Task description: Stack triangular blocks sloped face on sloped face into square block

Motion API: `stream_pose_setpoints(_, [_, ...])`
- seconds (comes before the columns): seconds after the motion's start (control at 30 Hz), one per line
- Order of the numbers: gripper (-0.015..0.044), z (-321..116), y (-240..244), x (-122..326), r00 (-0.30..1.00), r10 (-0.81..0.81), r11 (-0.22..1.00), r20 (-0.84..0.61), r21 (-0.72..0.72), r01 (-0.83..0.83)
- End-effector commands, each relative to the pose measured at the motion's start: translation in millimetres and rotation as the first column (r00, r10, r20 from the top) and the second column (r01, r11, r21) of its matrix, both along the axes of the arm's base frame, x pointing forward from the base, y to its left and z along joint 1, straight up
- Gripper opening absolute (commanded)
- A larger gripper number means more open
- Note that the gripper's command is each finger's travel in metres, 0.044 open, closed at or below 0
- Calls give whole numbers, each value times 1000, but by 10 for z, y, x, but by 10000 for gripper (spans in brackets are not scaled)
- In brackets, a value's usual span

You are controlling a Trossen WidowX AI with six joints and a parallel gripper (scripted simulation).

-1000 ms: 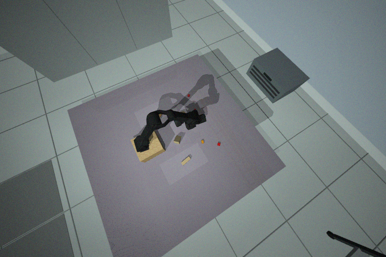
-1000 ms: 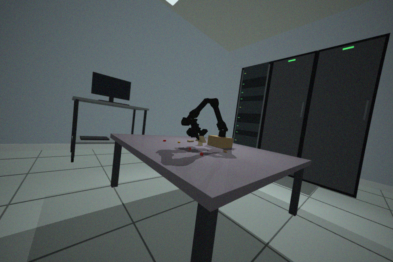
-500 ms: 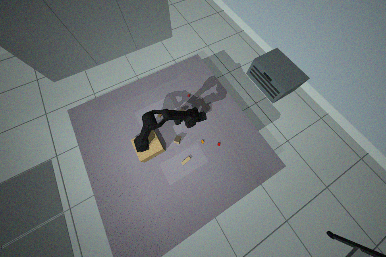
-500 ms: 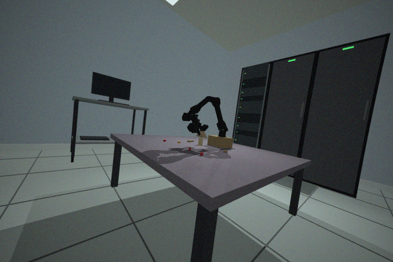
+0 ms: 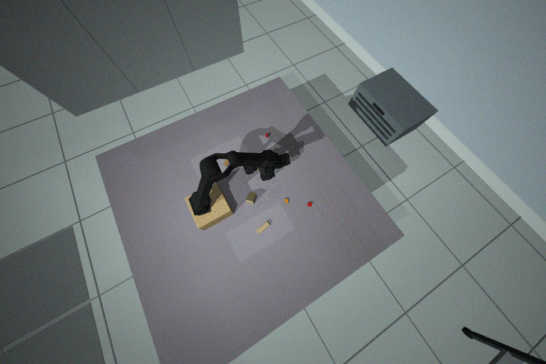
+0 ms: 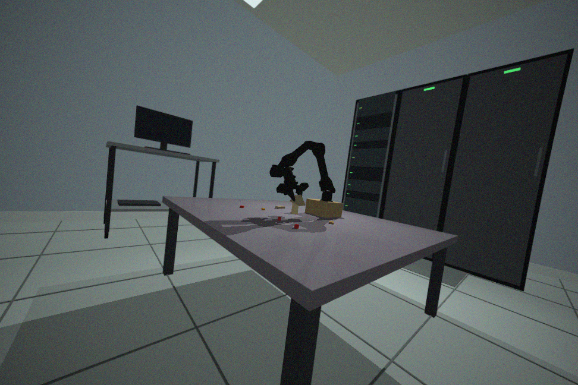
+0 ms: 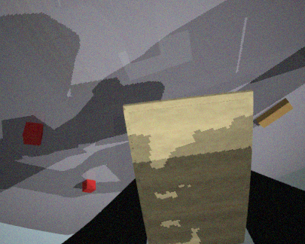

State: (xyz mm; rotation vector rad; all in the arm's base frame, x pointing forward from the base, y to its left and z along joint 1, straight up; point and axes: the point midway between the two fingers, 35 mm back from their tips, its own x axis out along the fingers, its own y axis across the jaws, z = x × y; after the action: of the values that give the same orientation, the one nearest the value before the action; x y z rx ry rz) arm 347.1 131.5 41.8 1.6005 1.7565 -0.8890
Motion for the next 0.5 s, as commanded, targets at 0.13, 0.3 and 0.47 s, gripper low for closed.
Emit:
stream_pose_setpoints(0.13, [0, 23, 73, 9, 988, -144, 968, -58, -216, 128])
stream_pose_setpoints(0.3, [0, 36, 103, 5, 966, -252, 913, -55, -345, 218])
stream_pose_setpoints(0.47, [0, 72, 131, 8, 932, -361, 833, -14, -455, 316])
